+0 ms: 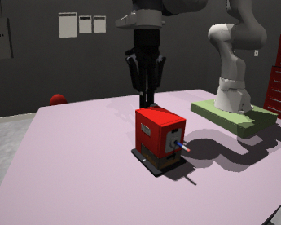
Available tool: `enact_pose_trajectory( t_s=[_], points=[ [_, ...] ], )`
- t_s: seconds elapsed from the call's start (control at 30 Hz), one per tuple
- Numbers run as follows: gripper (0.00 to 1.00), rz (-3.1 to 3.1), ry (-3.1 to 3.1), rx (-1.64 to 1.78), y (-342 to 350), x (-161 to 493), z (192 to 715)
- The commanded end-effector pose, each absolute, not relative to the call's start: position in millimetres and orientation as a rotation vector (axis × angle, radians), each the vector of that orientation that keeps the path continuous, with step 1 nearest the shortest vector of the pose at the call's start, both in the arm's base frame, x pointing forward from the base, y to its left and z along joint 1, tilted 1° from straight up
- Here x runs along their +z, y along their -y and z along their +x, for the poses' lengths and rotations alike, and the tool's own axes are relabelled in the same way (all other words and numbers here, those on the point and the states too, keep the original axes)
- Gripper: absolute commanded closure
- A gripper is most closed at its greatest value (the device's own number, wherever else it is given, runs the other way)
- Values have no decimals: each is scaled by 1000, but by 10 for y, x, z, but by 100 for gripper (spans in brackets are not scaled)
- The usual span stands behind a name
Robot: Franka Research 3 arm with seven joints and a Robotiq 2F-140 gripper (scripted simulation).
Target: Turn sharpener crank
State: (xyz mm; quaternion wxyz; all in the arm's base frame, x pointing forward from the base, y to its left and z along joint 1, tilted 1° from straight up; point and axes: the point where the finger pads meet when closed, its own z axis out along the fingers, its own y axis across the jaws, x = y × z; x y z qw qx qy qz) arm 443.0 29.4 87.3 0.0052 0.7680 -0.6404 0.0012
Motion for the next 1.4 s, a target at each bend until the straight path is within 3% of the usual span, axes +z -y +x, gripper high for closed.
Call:
enact_pose_trajectory(
  t_s=[0.0,0.03,1.37],
  points=[
    [90,2414,2016,19,-309,930,4502],
    [61,2414,2016,19,-309,930,4502],
    [61,2414,2016,19,-309,930,4502]
  ],
)
